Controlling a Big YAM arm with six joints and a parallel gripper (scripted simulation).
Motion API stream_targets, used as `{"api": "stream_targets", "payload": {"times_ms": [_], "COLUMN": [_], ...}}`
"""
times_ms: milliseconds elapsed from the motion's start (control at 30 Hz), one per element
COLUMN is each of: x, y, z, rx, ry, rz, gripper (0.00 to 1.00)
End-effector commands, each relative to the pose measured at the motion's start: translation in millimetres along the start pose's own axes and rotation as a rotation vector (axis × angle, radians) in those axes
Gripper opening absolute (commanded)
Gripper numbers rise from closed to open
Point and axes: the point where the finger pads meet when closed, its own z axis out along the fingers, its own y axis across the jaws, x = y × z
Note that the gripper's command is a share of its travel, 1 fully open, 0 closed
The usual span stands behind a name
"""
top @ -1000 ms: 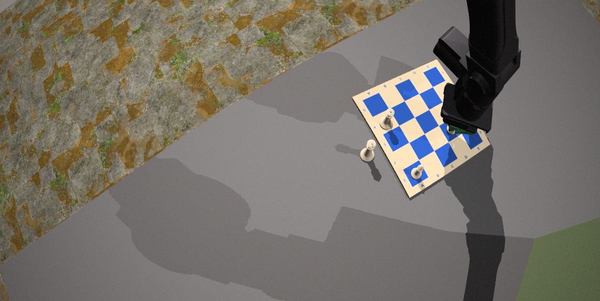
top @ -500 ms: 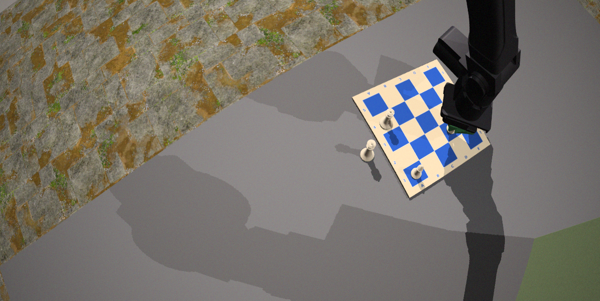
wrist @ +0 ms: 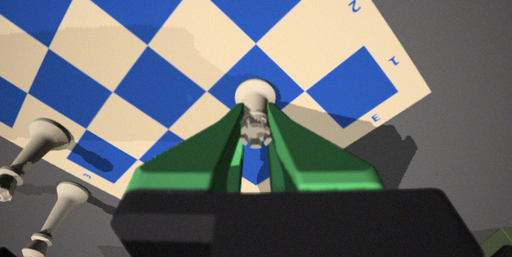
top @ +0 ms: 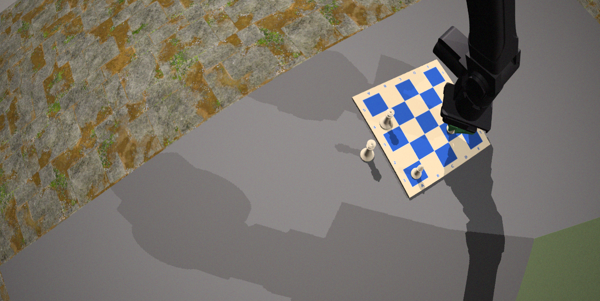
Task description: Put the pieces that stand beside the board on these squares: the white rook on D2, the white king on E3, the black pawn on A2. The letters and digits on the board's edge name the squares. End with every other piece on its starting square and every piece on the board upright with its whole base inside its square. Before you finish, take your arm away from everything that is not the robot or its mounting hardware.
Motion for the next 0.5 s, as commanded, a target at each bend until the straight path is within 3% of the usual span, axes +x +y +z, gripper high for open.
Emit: {"api": "stream_targets", "payload": {"times_ms": [0, 467], "x": [-4.8, 0.7], "y": [3.1, -0.9], "z": [-3.1, 5.8], "rx": [-0.002, 0.004], "ry": [-0.008, -0.001], "rz": [-0.007, -0.006], "gripper": [0.00, 0.00]}}
